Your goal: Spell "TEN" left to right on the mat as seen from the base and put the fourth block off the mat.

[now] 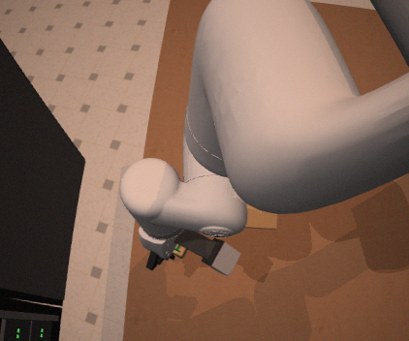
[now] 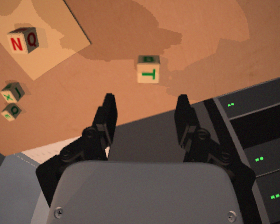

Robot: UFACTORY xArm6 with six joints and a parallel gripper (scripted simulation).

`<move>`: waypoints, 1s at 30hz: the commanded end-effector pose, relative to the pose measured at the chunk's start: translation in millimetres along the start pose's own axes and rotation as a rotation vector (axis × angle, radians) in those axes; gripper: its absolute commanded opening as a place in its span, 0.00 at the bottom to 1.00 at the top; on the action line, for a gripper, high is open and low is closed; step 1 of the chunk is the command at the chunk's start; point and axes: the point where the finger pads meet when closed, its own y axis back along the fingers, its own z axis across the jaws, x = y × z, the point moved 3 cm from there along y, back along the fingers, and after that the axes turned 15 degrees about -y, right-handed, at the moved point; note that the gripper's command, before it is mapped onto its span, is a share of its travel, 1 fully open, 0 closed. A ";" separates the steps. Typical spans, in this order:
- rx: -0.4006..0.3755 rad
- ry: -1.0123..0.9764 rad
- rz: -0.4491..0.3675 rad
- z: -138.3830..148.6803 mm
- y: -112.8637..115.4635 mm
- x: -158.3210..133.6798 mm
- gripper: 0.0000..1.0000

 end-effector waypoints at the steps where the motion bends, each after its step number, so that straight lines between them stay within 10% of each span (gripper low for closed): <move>1: -0.003 0.000 -0.002 1.1 1.0 -0.8 0.69; 30: -0.001 0.000 -0.003 1.8 -16.9 -0.3 0.69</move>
